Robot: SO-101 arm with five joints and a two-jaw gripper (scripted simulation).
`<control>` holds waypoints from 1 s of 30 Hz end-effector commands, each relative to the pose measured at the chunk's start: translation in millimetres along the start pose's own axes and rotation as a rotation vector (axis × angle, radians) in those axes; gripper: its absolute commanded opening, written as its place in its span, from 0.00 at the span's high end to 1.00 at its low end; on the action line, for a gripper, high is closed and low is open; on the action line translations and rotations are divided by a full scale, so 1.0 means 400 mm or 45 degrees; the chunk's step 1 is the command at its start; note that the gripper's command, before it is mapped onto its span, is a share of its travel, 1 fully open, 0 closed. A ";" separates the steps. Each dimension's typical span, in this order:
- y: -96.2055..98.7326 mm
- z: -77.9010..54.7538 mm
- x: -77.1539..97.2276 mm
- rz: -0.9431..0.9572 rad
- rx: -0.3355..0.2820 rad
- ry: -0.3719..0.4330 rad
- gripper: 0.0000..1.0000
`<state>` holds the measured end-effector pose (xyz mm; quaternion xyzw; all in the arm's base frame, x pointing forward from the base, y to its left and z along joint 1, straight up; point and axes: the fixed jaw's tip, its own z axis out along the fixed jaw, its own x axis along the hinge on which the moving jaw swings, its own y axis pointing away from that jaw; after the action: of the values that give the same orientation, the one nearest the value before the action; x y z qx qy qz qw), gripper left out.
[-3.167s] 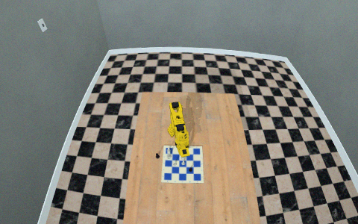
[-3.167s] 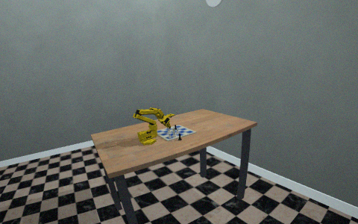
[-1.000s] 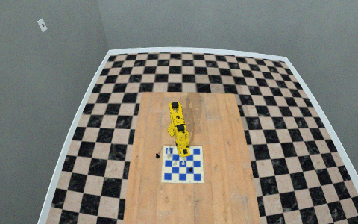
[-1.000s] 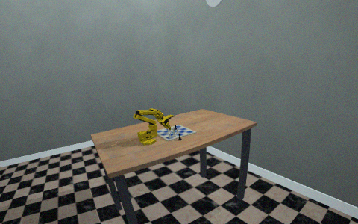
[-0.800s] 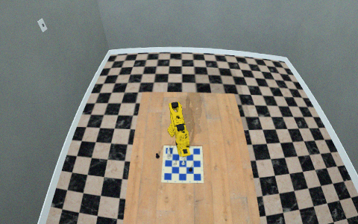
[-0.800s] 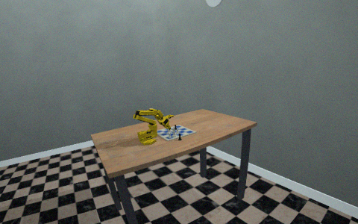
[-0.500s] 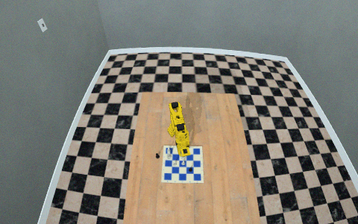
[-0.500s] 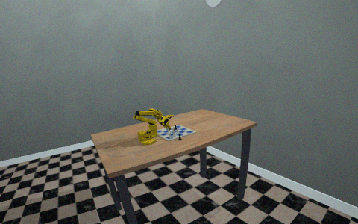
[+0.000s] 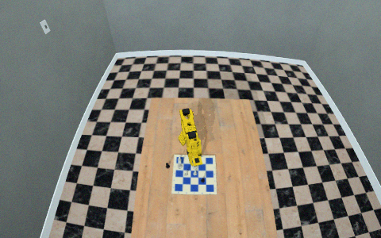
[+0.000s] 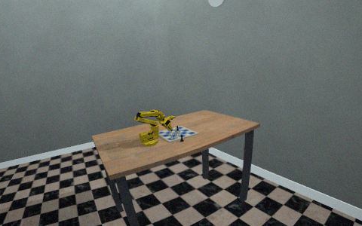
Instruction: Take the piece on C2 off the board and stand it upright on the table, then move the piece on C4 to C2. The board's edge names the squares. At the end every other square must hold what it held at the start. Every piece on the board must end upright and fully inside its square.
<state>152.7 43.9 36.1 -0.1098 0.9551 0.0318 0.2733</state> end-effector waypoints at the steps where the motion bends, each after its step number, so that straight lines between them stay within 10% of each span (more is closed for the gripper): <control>1: 0.005 0.002 0.012 -0.004 -0.009 0.022 0.88; 30: 0.005 -0.100 -0.050 -0.004 -0.009 0.022 0.88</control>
<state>149.2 43.1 72.9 -0.1098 0.9573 0.0309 0.2655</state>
